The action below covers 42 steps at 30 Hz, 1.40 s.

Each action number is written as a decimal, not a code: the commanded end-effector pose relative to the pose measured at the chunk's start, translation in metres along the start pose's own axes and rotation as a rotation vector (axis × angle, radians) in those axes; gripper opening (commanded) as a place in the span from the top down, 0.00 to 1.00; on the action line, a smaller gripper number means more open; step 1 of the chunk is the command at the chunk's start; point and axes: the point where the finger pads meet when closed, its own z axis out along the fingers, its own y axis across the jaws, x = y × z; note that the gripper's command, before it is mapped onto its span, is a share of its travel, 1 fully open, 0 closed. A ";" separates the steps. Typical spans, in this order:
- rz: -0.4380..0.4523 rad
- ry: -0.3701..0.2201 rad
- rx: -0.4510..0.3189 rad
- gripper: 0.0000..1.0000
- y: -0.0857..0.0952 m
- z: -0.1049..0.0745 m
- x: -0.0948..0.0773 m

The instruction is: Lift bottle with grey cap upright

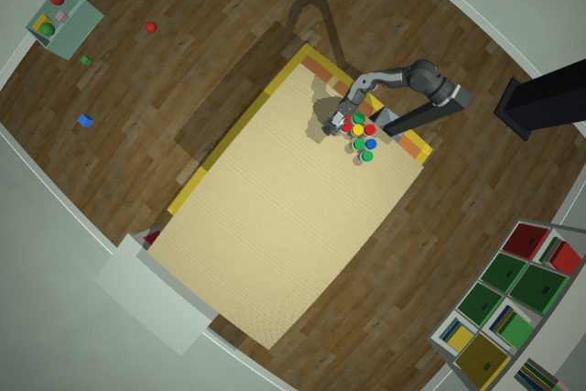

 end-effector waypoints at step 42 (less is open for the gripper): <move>-0.011 0.004 -0.015 1.00 0.004 -0.032 0.001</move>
